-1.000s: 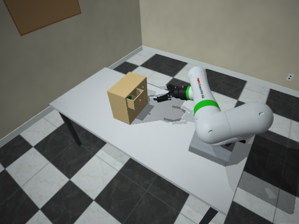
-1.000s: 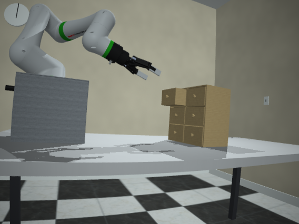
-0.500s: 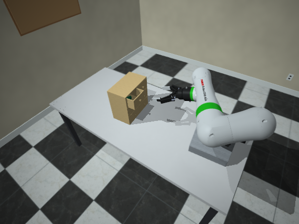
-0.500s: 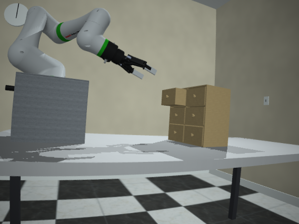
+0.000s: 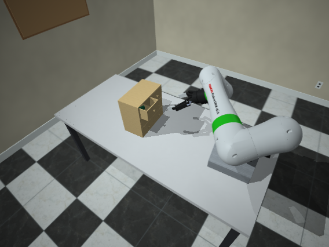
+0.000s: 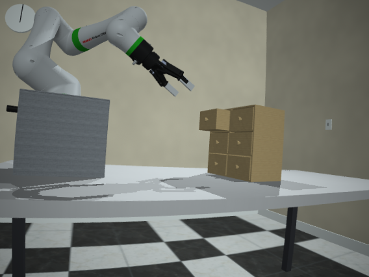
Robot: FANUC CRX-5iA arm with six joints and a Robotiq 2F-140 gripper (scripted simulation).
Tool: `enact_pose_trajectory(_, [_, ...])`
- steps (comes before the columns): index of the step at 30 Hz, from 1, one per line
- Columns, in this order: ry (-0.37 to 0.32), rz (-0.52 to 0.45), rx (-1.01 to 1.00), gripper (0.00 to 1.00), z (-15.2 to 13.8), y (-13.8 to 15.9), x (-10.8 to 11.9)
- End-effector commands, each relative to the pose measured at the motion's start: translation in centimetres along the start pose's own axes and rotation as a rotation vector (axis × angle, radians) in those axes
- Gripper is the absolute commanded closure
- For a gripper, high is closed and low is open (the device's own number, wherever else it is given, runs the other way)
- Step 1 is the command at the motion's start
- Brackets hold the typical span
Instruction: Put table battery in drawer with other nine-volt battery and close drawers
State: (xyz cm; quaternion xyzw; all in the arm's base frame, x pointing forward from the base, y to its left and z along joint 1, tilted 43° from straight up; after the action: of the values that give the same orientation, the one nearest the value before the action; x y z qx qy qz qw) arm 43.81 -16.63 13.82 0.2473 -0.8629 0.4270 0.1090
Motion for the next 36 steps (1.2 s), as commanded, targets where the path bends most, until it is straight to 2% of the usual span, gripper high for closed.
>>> enact_pose_trajectory(1, [-0.032,-0.277,-0.001,0.0,0.1,-1.8,0.8])
enact_pose_trajectory(6, [-0.045,-0.485,0.01,0.0,0.1,-3.5,1.3])
enact_pose_trajectory(11, [-0.082,-0.733,0.007,0.0,0.2,-4.5,1.2])
enact_pose_trajectory(13, [-0.082,-0.733,0.007,0.0,0.2,-4.5,1.2])
enact_pose_trajectory(14, [-0.099,-0.874,0.005,0.0,0.3,-4.8,0.9])
enact_pose_trajectory(17, [-0.11,-0.994,0.003,0.0,0.3,-5.0,0.6])
enact_pose_trajectory(31, [-0.11,-0.994,0.003,0.0,0.3,-5.0,0.7])
enact_pose_trajectory(36, [-0.111,-0.994,0.003,0.0,-0.1,-4.4,1.5])
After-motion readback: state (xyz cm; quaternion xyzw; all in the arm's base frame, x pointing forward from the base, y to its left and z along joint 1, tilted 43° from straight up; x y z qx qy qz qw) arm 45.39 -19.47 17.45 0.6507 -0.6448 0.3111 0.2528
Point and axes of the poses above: the point where the finger pads meet when closed, its own x axis back along the fingers, its own z axis across the jaws, y = z × x, the point moved 3 cm from there along x, back along the fingers, and after that the axes turned 6 degrees about x, right-handed, at the moved point
